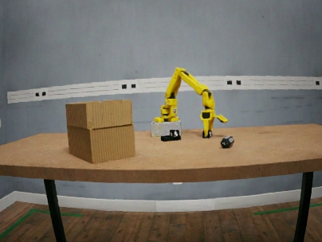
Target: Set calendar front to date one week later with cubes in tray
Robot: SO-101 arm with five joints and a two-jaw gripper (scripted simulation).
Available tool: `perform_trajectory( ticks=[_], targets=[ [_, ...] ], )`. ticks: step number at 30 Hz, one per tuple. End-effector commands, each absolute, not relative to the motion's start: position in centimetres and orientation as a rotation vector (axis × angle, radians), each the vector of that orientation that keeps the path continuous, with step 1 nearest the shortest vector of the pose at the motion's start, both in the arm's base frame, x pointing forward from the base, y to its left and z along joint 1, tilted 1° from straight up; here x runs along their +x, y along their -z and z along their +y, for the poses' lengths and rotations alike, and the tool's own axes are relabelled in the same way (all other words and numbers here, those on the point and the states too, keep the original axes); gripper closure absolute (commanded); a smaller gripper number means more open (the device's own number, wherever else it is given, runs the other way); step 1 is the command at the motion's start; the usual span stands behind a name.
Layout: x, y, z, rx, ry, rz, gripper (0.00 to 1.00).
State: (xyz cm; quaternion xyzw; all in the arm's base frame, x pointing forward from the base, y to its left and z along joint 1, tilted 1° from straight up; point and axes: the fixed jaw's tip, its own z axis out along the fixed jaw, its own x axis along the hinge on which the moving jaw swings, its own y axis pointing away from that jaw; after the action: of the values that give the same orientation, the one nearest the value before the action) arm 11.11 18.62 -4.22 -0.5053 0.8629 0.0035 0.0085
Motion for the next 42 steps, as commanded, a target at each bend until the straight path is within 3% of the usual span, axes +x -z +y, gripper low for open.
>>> perform_trajectory(
  ticks=[1, 19, 42],
  targets=[
    [11.09, 4.73, 18.02, -1.583, 0.005, 2.72, 0.79],
    [11.16, 4.73, 17.98, -1.583, 0.004, 2.72, 0.81],
    [11.16, 4.73, 17.98, -1.583, 0.004, 2.72, 1.0]
  ],
)
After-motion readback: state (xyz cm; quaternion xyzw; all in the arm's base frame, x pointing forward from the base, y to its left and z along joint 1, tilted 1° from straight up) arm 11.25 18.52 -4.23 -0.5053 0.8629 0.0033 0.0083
